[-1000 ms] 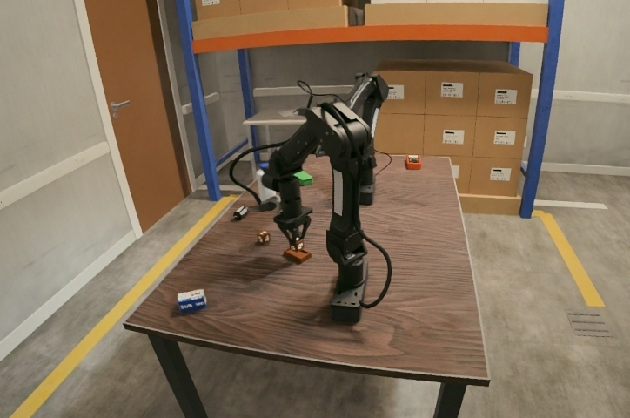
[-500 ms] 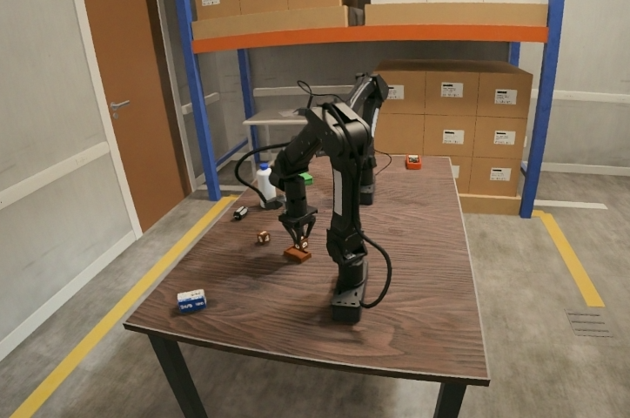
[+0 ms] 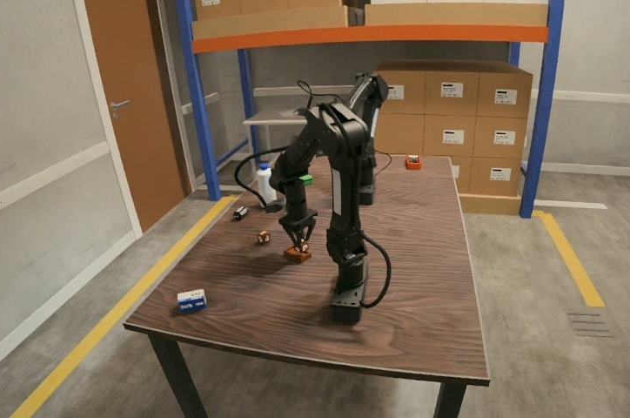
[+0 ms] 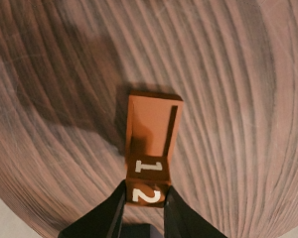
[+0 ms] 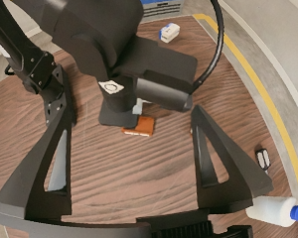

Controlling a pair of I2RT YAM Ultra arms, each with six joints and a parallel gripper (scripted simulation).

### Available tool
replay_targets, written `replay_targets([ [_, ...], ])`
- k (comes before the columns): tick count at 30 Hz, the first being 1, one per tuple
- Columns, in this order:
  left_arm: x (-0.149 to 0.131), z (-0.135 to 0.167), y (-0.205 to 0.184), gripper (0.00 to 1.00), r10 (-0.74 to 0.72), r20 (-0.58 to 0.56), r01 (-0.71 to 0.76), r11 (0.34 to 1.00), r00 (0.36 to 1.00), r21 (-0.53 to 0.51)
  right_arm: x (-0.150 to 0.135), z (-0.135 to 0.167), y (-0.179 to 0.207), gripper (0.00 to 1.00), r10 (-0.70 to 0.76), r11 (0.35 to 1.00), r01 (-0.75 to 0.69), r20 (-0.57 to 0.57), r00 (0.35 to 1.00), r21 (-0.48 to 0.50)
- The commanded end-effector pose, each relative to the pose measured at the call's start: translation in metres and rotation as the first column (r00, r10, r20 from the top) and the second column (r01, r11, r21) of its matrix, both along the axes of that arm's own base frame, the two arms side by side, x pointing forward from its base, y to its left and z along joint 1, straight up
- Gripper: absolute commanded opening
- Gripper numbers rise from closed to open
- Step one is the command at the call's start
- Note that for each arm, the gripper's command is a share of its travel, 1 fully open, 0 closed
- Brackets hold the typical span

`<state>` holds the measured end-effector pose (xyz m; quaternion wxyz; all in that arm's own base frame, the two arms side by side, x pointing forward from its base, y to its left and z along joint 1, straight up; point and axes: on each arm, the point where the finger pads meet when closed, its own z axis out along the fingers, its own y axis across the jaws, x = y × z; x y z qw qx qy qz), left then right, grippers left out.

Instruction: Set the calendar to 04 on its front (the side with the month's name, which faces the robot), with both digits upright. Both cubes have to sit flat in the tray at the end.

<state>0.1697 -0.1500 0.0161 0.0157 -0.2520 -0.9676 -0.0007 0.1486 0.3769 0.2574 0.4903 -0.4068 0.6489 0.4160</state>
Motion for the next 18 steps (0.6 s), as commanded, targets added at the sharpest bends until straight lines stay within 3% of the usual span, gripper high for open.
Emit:
replay_targets([
  [1,0.0111,0.0007,-0.0103,0.26,-0.002,0.019,0.002,1.000,1.000,-0.018,0.0014,0.0235,0.0038,1.00,-0.002,0.998,0.000,0.026,1.000,0.057],
  [18,0.0198,0.0075,-0.0172,0.26,-0.005,0.067,0.009,0.998,0.998,-0.059,0.0014,0.0235,0.0038,1.00,-0.002,0.998,0.000,0.026,1.000,0.057],
])
